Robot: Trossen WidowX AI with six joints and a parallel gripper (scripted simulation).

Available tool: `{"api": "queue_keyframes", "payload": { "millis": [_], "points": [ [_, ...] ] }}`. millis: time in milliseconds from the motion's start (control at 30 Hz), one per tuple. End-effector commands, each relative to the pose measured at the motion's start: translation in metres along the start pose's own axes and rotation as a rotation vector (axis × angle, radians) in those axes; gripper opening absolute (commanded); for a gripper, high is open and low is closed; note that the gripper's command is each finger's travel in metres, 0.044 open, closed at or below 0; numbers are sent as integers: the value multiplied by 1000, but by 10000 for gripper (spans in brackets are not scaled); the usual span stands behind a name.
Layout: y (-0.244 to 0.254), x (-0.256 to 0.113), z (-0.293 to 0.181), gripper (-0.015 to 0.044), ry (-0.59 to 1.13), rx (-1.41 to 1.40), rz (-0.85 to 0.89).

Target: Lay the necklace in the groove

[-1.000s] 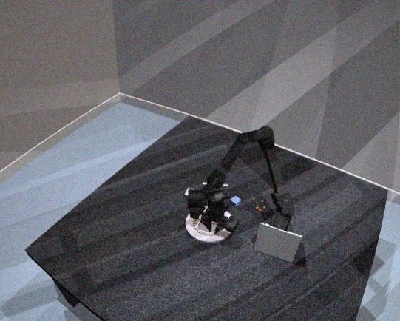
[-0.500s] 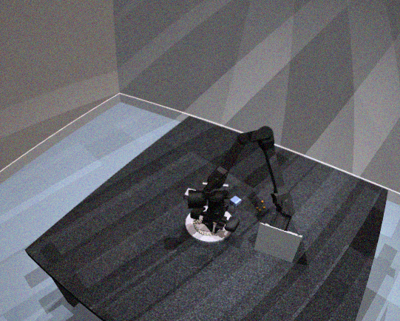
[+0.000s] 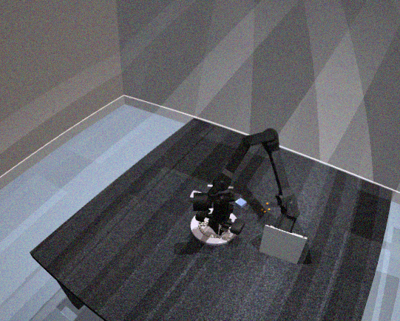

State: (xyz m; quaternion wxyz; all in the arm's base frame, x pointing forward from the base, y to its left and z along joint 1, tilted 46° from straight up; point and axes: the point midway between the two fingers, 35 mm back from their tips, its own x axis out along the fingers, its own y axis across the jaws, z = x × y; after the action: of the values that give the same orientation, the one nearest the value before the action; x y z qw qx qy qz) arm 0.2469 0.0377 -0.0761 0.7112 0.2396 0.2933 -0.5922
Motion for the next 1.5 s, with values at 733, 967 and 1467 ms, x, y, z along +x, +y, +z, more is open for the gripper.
{"api": "queue_keyframes", "payload": {
  "millis": [733,967,1467],
  "points": [
    [-11,-6,-3,0,-6,-7,-3],
    [-11,-4,-3,0,-7,-7,-3],
    [-9,-1,-4,184,-3,-1,3]
  ]
}}
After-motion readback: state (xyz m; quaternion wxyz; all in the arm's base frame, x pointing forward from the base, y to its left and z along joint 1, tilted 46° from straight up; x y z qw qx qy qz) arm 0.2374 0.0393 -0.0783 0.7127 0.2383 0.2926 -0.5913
